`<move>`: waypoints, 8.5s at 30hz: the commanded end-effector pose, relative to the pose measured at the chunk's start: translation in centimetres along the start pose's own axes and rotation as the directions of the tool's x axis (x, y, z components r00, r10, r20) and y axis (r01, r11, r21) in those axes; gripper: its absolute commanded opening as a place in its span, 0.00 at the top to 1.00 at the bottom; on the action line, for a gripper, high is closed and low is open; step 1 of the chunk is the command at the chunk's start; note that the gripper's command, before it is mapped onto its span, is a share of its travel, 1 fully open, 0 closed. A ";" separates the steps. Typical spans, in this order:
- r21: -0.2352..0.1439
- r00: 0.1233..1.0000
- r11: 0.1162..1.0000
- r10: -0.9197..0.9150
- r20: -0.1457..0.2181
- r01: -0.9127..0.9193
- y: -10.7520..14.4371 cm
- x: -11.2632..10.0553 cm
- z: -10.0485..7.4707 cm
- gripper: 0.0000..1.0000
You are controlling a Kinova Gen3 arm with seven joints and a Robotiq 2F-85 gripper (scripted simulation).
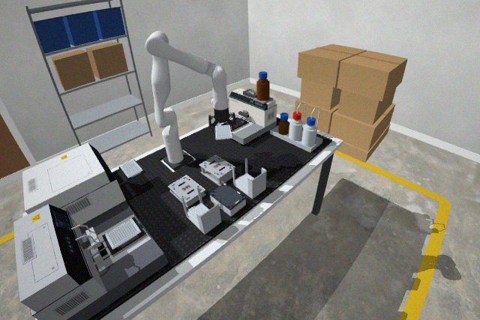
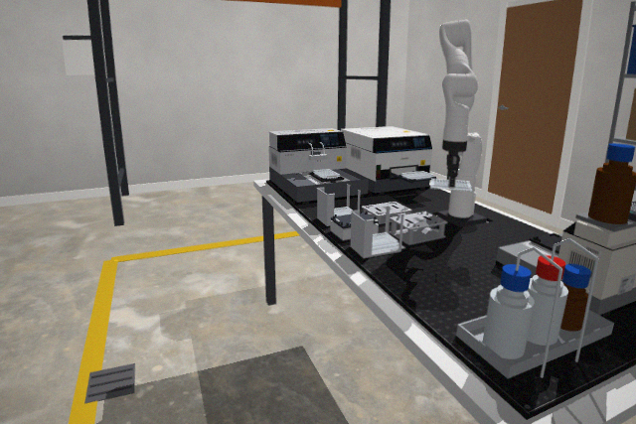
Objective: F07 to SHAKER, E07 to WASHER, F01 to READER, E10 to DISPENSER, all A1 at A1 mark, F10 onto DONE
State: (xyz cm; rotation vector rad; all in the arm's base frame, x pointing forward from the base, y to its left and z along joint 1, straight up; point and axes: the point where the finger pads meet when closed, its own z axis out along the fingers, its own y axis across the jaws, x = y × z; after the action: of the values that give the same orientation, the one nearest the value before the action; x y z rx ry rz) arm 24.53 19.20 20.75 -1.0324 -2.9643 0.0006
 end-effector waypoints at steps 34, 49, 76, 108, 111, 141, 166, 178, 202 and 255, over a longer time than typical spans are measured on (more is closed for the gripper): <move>-0.003 0.974 0.974 -0.225 -0.002 0.225 -0.4 -11.0 0.0 0.06; -0.003 0.954 0.954 -0.299 -0.001 0.299 -0.6 -15.2 0.0 0.06; -0.004 0.879 0.879 -0.477 -0.001 0.477 -0.9 -22.8 0.0 0.06; -0.003 0.781 0.781 -0.625 0.000 0.625 -1.3 -32.0 0.0 0.06; -0.003 0.781 0.781 -0.625 0.000 0.625 -1.3 -32.0 0.0 0.06; -0.003 0.781 0.781 -0.625 0.000 0.625 -1.3 -32.0 2.0 0.06; -0.003 0.781 0.781 -0.625 0.000 0.625 -1.3 -32.0 4.8 0.06; -0.003 0.781 0.781 -0.625 0.000 0.625 -1.3 -32.0 6.2 0.06; -0.003 0.781 0.781 -0.625 0.000 0.625 -1.3 -32.0 9.1 0.06; -0.003 0.781 0.781 -0.625 0.000 0.625 -1.3 -32.0 13.2 0.06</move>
State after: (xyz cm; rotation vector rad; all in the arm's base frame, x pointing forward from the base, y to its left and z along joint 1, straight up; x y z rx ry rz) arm 48.69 -1.64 7.74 0.0076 -3.1370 -0.0068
